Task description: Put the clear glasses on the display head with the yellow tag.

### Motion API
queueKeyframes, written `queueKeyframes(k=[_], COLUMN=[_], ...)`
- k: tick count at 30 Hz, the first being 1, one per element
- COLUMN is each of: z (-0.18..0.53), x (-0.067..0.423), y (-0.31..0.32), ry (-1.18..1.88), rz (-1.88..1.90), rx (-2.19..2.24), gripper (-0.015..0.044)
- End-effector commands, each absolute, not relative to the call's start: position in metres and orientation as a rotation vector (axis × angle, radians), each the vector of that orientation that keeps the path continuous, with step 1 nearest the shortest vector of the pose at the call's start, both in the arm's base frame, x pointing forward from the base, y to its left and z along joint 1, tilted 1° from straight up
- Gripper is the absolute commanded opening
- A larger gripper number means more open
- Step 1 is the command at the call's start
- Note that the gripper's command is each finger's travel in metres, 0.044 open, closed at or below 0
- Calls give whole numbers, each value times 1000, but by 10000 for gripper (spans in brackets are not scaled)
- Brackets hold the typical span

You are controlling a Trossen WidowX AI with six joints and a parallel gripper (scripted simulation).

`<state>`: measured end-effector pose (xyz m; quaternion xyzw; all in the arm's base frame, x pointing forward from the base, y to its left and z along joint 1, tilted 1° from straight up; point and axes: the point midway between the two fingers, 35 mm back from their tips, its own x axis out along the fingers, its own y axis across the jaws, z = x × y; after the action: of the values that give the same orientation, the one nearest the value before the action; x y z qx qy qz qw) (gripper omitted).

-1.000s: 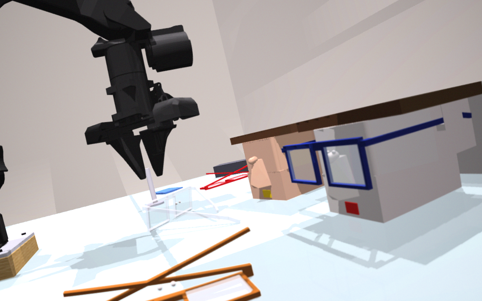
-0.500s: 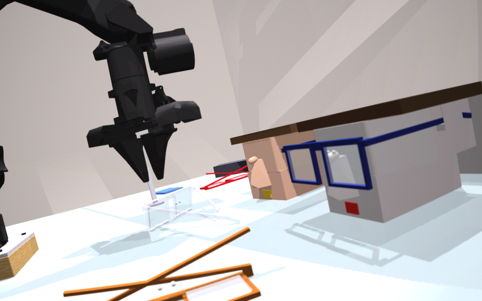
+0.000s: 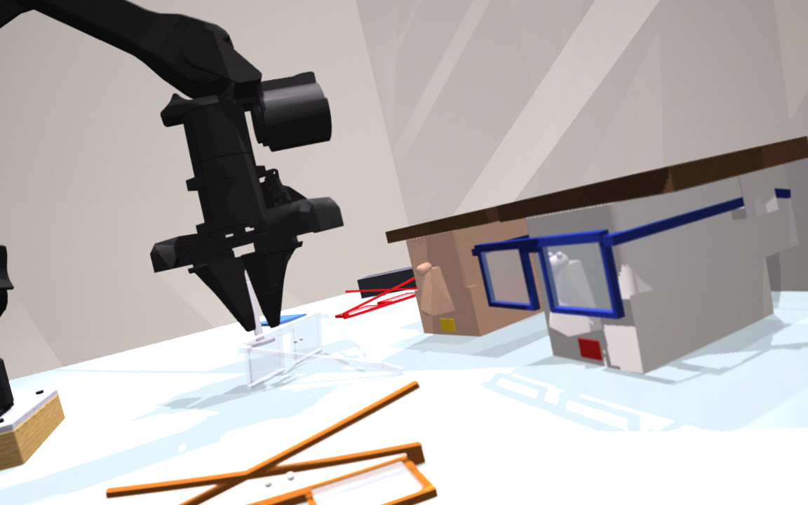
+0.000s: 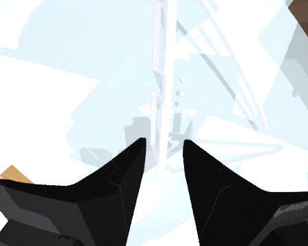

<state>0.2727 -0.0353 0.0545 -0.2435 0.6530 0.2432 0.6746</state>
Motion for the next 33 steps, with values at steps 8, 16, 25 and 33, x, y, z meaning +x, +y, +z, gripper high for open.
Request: queueKeyframes(k=[8,16,25,33], z=[35,24,24,23], x=[271,269,271,271], y=[-34,-33,-36,-35], ry=[1475,1475,1475,1478], rz=[547,547,547,550], rx=[-549,-549,-549,-543], gripper=[120,120,120,61])
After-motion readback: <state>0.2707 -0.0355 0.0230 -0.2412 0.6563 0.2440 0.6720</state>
